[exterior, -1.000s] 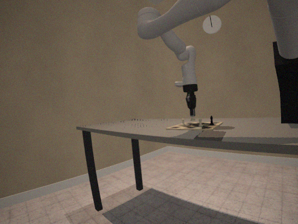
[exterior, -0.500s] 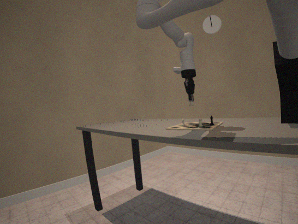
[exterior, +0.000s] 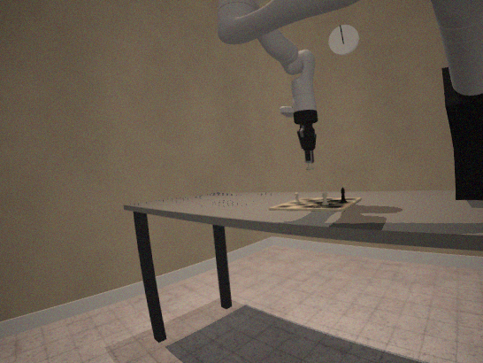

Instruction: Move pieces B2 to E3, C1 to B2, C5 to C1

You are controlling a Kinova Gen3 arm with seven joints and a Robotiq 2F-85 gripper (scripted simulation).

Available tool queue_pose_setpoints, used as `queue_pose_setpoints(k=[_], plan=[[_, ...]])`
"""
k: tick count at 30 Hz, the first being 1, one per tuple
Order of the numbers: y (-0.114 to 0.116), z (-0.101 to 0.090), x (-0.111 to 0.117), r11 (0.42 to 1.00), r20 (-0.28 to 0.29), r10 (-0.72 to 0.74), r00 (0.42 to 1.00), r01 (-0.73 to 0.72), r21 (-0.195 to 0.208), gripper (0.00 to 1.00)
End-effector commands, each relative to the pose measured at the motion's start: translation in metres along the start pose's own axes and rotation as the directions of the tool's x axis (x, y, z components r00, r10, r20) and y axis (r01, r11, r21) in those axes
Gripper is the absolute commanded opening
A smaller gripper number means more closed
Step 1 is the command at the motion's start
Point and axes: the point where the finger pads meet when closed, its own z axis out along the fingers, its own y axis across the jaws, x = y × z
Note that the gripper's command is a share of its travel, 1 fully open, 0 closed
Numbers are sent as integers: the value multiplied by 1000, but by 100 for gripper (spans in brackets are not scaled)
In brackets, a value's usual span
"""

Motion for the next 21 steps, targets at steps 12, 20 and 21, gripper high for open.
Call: queue_pose_setpoints(k=[12,20,21], plan=[[-105,-1,-18,993,-1,119,993,-119,3,0],[-105,-1,-18,993,-1,119,993,-119,3,0],[-105,-1,-18,993,-1,119,993,-119,3,0]])
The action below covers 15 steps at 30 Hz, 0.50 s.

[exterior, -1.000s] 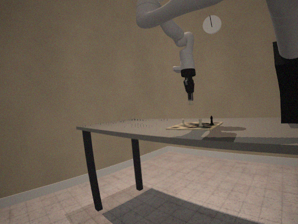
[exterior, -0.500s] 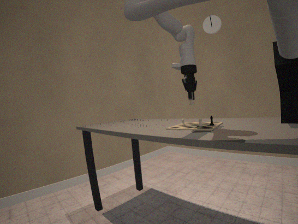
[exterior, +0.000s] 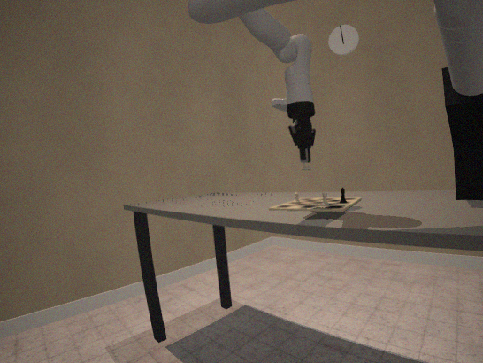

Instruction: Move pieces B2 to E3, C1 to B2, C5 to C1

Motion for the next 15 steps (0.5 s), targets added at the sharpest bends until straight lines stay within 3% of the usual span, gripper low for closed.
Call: queue_pose_setpoints(k=[1,8,15], plan=[[0,-1,1,1000,-2,-1,1000,1,-1,0],[0,3,1,1000,-2,-1,1000,1,-1,0],[0,23,1,1000,-2,-1,1000,1,-1,0]])
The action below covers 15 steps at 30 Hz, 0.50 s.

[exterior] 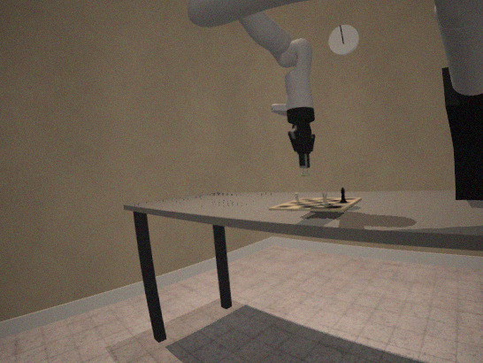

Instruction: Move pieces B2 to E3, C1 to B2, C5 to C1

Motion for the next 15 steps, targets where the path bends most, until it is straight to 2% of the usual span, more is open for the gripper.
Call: queue_pose_setpoints(k=[1,6,8,15], plan=[[0,12,-3,1000,10,0,1000,0,2,0],[0,36,-3,1000,10,0,1000,0,2,0],[0,36,-3,1000,10,0,1000,0,2,0],[-1,67,-4,1000,10,0,1000,0,2,0]])
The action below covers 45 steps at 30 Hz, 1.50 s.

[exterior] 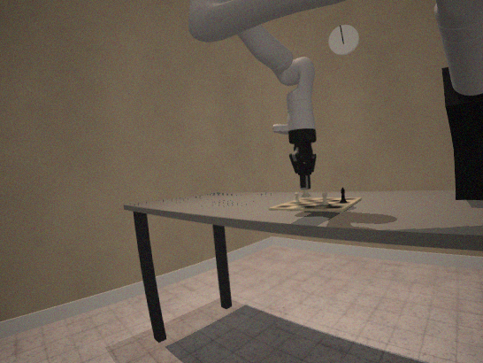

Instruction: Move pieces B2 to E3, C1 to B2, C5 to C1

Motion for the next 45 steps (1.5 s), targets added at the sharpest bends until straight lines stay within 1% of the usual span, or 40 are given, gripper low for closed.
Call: queue_pose_setpoints(k=[1,4,8,45], plan=[[0,12,-5,1000,13,0,1000,0,1,0],[0,19,-5,1000,13,0,1000,0,1,0],[0,22,-5,1000,13,0,1000,0,1,0],[0,22,-5,1000,13,0,1000,0,1,0]])
